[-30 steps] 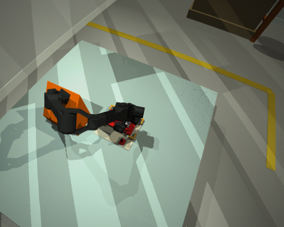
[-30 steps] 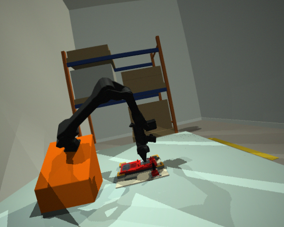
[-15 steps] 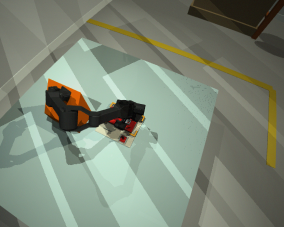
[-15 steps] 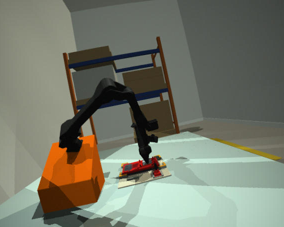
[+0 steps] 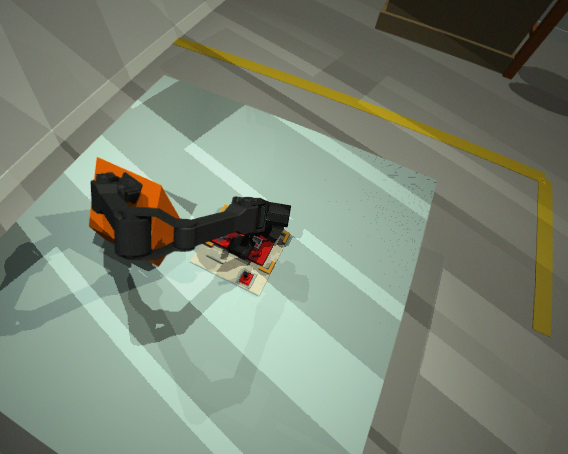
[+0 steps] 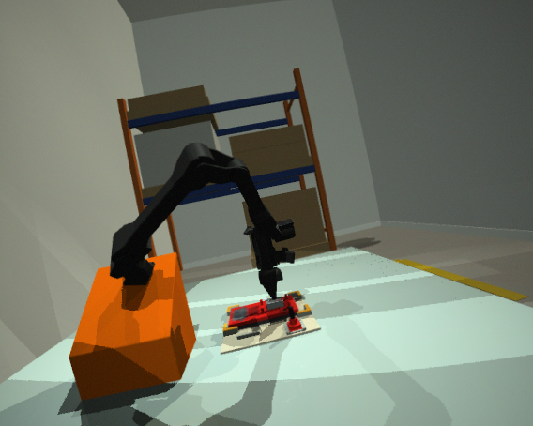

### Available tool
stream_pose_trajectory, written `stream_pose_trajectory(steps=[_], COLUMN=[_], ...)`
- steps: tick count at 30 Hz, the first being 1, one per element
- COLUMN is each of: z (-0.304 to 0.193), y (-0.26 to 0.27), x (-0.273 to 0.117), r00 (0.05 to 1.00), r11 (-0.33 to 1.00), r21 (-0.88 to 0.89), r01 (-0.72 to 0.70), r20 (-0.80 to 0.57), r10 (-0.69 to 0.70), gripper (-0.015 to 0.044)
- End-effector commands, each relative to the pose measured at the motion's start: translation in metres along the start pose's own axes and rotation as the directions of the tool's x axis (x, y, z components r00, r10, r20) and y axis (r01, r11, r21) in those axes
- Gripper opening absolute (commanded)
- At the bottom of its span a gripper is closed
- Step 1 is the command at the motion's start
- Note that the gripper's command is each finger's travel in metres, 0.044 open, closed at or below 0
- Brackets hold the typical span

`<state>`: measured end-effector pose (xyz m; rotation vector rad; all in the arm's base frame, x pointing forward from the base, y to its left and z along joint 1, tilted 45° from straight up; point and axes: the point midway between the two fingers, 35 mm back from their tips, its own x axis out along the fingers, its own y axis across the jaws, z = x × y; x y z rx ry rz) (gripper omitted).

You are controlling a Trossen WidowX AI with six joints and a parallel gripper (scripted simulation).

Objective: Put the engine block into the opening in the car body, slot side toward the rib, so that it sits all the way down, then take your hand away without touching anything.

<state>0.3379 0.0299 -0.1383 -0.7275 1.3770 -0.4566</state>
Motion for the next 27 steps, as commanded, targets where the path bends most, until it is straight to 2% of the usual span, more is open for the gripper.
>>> stream_pose_trajectory(steps=[1, 7, 24, 27], z=[-0.0002, -0.0002, -0.0002, -0.0002], y=[0.0001, 0.0001, 0.0001, 0.0001], x=[-0.0003, -0.0003, -0.0003, -0.0003], r00=[1.000, 1.000, 1.000, 1.000], r11=[1.000, 1.000, 1.000, 1.000], r21=[0.004, 0.004, 0.004, 0.004], r01=[-0.001, -0.001, -0.001, -0.001], r20=[-0.002, -0.002, -0.002, -0.002], r10=[0.001, 0.001, 0.001, 0.001], gripper=[0.0151, 0.0000, 0.0000, 0.0079])
